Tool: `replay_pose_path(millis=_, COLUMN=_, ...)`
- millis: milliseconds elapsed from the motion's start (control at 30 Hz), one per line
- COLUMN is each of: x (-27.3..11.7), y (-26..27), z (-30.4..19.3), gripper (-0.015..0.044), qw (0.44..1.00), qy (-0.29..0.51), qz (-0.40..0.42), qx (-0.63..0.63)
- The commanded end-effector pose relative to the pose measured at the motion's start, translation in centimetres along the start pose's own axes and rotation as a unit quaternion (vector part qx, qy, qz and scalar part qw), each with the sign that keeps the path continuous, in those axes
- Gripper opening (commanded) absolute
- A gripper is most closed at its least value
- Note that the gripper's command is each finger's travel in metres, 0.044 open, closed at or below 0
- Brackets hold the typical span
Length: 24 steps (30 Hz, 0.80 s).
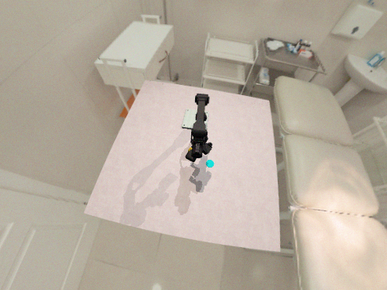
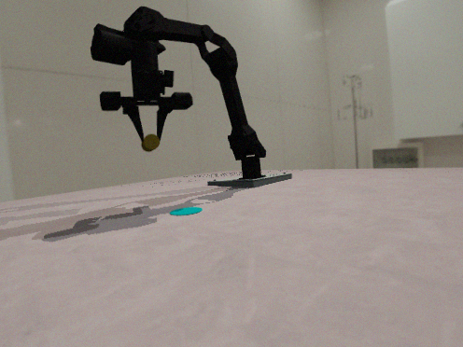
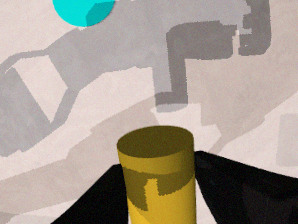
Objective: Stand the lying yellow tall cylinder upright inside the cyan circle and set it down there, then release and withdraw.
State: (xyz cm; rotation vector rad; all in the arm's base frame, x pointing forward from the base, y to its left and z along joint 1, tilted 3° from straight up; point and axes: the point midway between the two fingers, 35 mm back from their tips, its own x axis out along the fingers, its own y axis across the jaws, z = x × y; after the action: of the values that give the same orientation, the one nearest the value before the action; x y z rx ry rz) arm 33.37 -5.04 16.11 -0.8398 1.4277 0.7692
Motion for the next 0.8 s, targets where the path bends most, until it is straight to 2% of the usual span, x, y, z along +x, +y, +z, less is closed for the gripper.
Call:
replay_pose_path(millis=0, x=-0.1, y=0.1, z=1.2, gripper=0.0105, qw=1.000, qy=-0.002, qz=0.002, qx=0.004)
replay_pose_path(millis=767, x=-0.4, y=2.4, z=8.3, gripper=0.0105, qw=1.000, qy=-0.004, qz=0.003, qx=0.022)
